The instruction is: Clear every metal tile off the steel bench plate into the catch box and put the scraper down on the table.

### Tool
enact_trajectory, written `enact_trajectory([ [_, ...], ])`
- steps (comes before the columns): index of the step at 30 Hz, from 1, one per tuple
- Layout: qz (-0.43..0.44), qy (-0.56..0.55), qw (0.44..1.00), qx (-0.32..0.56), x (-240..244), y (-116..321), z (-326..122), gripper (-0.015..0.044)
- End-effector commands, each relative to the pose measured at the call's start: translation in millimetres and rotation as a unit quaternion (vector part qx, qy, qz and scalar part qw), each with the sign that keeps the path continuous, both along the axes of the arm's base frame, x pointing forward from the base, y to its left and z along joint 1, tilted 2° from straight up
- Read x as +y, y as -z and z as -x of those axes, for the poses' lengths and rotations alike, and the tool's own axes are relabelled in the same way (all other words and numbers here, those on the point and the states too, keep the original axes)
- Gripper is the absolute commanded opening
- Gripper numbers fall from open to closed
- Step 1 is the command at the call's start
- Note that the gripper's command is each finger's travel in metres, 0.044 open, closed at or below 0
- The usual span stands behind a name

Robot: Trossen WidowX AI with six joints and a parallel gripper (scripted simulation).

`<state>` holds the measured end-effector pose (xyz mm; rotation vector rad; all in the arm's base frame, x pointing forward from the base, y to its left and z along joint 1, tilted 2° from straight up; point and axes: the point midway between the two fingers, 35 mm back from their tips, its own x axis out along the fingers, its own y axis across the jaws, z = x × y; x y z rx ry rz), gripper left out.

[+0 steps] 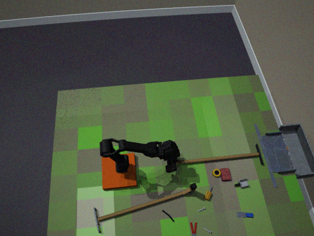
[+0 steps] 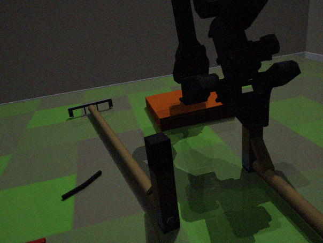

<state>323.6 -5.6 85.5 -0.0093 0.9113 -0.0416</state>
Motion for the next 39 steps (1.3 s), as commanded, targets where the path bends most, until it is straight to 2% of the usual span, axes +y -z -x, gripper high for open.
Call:
enact_trajectory([
  [1,0.0,0.003,1.0,-0.003,-1.4,-0.3,-0.7,0.0],
  [5,0.0,0.003,1.0,-0.003,-2.6,1.1,-0.7,0.0],
  [22,0.0,0.001,1.0,0.0,-0.5,-0.3,0.3,0.044],
  [39,0.0,0.003,1.0,0.001,0.7,-46.8,5.3,0.044],
])
